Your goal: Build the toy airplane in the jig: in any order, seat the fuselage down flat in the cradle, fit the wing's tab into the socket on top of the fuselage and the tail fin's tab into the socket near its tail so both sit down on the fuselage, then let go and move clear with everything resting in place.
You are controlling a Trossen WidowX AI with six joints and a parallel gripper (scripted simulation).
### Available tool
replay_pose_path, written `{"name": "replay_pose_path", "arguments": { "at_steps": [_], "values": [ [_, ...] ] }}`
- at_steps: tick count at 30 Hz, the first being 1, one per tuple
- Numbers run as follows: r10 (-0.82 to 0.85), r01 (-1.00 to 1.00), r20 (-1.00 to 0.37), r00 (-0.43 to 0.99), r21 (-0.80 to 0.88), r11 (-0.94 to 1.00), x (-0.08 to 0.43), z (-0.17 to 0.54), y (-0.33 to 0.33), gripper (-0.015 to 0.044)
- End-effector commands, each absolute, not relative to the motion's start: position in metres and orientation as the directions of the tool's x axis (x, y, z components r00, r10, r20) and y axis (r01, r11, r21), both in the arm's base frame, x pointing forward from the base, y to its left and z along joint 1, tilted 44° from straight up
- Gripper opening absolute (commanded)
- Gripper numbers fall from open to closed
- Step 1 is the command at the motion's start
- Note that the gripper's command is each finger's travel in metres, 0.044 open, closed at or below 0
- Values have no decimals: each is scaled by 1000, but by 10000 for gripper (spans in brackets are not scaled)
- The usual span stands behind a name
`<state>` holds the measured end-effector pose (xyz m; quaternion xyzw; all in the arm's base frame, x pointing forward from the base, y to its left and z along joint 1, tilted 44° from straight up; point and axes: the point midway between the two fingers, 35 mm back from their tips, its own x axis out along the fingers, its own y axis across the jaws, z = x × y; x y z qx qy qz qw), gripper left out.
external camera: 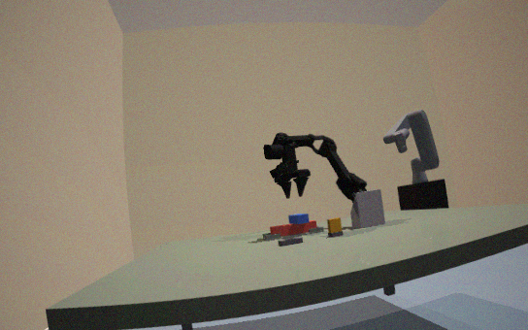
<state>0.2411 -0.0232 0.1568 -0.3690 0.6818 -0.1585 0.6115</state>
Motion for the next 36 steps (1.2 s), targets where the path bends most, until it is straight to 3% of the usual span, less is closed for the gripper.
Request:
{"name": "replay_pose_path", "arguments": {
  "at_steps": [1,11,19,27,36],
  "values": [
    [-695,-71,-719,14,-694,717,241,155,-24,440],
    [-689,-78,-724,23,-688,721,245,147,-13,440],
    [-653,-116,-755,53,-654,747,247,73,77,440],
    [-682,-75,-731,15,-681,729,187,-18,156,440],
    [-685,-72,-728,14,-684,726,184,-39,145,440]
  ]
}}
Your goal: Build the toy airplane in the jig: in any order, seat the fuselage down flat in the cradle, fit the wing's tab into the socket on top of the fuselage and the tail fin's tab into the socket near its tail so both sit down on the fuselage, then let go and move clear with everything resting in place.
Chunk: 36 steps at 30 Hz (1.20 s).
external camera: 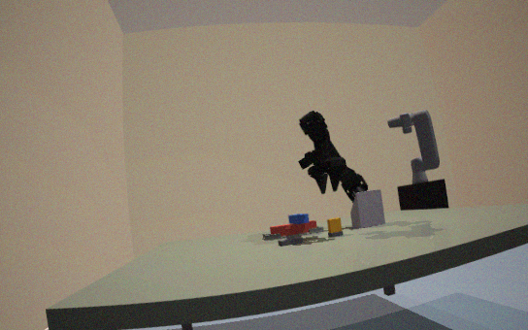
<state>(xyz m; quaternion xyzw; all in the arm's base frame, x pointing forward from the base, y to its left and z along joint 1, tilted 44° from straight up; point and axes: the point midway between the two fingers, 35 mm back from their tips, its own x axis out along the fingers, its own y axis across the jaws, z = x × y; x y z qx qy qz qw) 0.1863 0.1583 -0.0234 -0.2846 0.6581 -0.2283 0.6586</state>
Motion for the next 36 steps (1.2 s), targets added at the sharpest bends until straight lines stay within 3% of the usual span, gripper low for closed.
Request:
{"name": "replay_pose_path", "arguments": {
  "at_steps": [1,36],
  "values": [
    [-685,-71,-728,15,-684,726,185,-50,135,440],
    [-687,-70,-727,16,-686,724,186,-100,87,440]
  ]
}}
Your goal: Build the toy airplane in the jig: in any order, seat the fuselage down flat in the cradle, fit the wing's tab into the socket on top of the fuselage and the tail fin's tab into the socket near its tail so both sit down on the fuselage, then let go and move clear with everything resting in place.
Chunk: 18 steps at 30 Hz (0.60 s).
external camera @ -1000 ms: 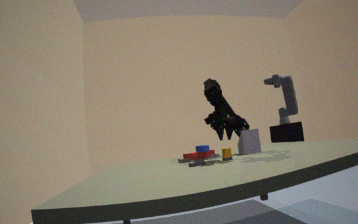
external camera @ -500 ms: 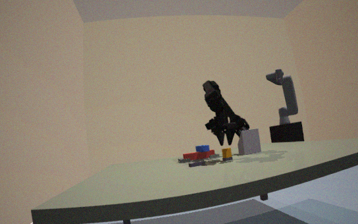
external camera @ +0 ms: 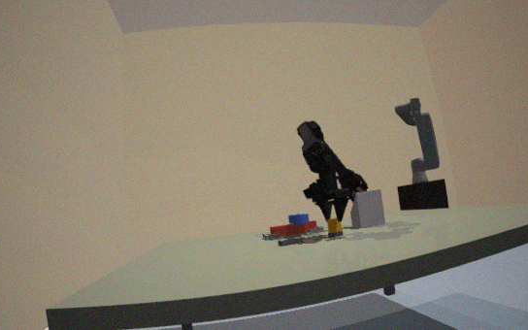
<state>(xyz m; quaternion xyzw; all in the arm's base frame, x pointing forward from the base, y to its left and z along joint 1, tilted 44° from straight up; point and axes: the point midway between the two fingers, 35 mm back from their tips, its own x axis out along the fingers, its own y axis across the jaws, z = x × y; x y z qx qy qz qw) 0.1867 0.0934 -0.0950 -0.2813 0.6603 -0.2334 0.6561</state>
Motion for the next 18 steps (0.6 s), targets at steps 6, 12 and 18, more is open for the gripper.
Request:
{"name": "replay_pose_path", "arguments": {
  "at_steps": [6,12,18],
  "values": [
    [-687,-70,-726,16,-686,724,186,-106,80,440],
    [-688,-70,-726,16,-687,723,185,-113,73,440],
    [-688,-70,-726,16,-687,723,185,-113,72,335]
  ]
}}
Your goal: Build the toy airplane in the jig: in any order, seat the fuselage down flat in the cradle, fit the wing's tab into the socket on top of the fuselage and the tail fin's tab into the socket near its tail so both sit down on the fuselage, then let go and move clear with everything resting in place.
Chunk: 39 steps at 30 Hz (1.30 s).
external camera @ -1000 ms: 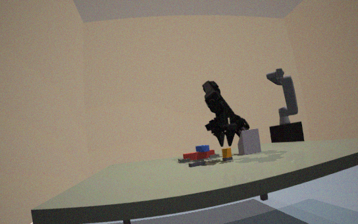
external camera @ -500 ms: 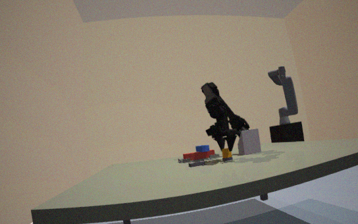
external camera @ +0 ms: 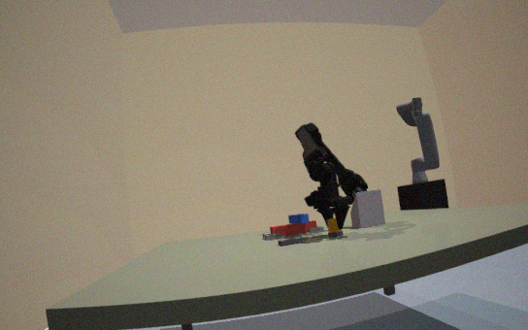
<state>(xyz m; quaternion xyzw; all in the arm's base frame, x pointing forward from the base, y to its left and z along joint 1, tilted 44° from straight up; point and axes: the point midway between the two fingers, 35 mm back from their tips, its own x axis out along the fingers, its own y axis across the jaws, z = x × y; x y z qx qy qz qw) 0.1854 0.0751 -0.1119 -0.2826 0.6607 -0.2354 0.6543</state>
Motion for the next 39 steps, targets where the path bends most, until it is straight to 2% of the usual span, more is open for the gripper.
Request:
{"name": "replay_pose_path", "arguments": {
  "at_steps": [1,10,19,29,39],
  "values": [
    [-688,-70,-726,16,-687,723,185,-113,72,309],
    [-688,-70,-726,16,-687,723,185,-113,72,72],
    [-688,-70,-726,16,-687,723,185,-113,72,0],
    [-646,-58,-759,83,-650,757,198,-109,95,0],
    [-651,-63,-756,67,-654,754,198,-92,112,0]
  ]
}}
